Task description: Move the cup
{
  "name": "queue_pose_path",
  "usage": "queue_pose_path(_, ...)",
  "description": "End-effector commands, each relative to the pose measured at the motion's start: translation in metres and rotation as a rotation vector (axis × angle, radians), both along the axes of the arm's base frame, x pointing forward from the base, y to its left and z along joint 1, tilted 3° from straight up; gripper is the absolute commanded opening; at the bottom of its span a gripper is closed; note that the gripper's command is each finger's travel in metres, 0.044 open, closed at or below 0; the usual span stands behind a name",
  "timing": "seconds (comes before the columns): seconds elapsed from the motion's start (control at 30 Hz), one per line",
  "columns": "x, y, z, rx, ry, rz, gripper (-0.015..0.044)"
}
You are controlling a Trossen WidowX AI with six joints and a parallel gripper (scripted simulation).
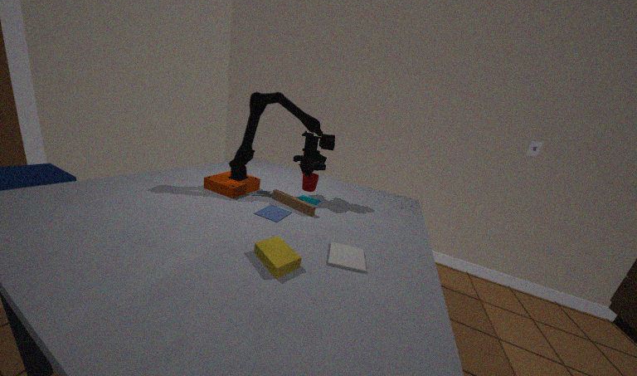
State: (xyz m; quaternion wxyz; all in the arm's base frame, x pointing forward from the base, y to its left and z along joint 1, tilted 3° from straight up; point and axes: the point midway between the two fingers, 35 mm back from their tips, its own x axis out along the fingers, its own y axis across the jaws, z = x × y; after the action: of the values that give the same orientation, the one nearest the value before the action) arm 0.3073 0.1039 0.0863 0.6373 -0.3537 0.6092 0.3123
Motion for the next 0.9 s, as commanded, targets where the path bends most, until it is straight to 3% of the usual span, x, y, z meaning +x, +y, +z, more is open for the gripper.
queue_pose_path(0.0,-0.001,-0.001,-0.009,-0.007,0.01,-0.003,0.0)
queue_pose_path(0.87,0.001,0.0,-0.05,-0.007,0.01,-0.003,0.0)
